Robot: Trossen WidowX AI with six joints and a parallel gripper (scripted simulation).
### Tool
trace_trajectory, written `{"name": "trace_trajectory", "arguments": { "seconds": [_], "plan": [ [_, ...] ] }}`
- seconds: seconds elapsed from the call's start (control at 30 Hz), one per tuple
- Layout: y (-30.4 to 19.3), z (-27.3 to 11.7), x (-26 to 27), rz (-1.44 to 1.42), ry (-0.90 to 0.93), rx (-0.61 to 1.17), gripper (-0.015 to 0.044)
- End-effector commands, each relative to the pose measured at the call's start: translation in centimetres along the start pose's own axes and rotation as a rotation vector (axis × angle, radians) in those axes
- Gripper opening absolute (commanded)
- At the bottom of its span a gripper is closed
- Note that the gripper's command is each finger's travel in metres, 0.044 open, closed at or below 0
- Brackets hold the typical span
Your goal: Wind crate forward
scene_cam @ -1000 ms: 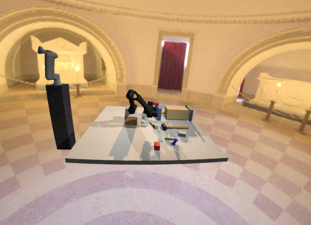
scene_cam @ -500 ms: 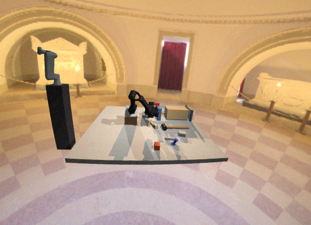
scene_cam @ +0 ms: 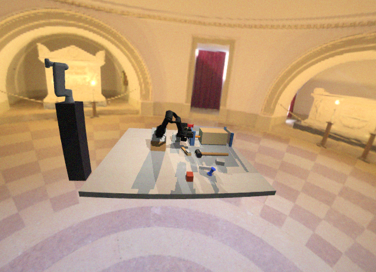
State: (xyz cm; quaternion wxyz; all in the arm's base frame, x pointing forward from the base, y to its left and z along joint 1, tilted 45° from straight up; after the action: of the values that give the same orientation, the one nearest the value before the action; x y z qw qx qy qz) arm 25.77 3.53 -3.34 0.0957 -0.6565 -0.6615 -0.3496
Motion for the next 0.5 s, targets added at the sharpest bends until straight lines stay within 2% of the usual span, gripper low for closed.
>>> {"name": "trace_trajectory", "arguments": {
  "seconds": [0.0, 0.47],
  "plan": [
    [-0.7, 1.9, 0.2, 0.01, 0.005, 0.015, 0.0],
    [-2.4, 7.2, 1.2, 0.011, 0.012, 0.008, 0.0]
  ]
}}
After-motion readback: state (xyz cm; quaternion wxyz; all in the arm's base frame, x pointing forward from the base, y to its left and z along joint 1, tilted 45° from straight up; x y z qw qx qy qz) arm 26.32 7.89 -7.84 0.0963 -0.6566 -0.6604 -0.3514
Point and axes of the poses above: the point midway between the two fingers, 35 mm back from their tips, its own z axis out along the fingers, its own x axis across the jaws, y = z × x, the point moved 1 cm from there along -z, back along the fingers, and after that the axes turned 11 degrees about -z, right-handed, at the moved point
